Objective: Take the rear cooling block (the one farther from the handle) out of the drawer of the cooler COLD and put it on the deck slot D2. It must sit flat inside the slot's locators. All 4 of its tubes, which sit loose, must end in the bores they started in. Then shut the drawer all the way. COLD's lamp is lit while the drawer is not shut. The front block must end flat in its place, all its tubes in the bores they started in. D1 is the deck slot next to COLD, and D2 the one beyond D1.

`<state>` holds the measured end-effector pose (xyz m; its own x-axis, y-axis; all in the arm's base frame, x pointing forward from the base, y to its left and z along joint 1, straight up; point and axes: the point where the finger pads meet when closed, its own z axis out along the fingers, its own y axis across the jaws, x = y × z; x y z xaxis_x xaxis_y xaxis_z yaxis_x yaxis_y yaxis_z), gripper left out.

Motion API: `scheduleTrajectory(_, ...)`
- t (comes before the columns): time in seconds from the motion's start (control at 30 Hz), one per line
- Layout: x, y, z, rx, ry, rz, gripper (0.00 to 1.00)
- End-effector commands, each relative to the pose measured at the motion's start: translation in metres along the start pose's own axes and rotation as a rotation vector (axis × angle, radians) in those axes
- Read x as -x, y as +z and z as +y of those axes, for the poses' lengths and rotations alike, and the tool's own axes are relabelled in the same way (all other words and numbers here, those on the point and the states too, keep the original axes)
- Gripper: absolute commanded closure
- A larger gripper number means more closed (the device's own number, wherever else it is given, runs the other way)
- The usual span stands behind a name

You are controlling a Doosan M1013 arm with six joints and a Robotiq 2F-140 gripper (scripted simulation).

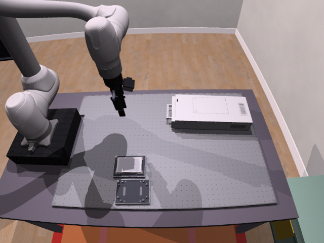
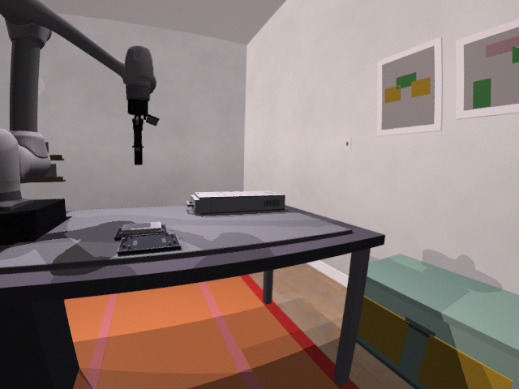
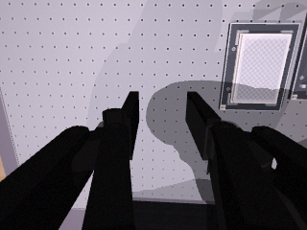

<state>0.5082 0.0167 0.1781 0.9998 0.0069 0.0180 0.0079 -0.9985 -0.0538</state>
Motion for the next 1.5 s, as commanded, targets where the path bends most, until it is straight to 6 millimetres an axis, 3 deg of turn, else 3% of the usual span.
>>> scheduleTrajectory(0.0, 0.012, -0.003, 0.007, 0.052, 0.01, -0.017, 0.65)
scheduleTrajectory(0.17, 0.028, -0.007, 0.017, 0.052, 0.01, -0.017, 0.65)
scheduleTrajectory(0.83, 0.028, -0.007, 0.017, 0.052, 0.01, -0.017, 0.65)
scheduleTrajectory(1.47, 0.028, -0.007, 0.017, 0.047, -0.444, -0.028, 0.66)
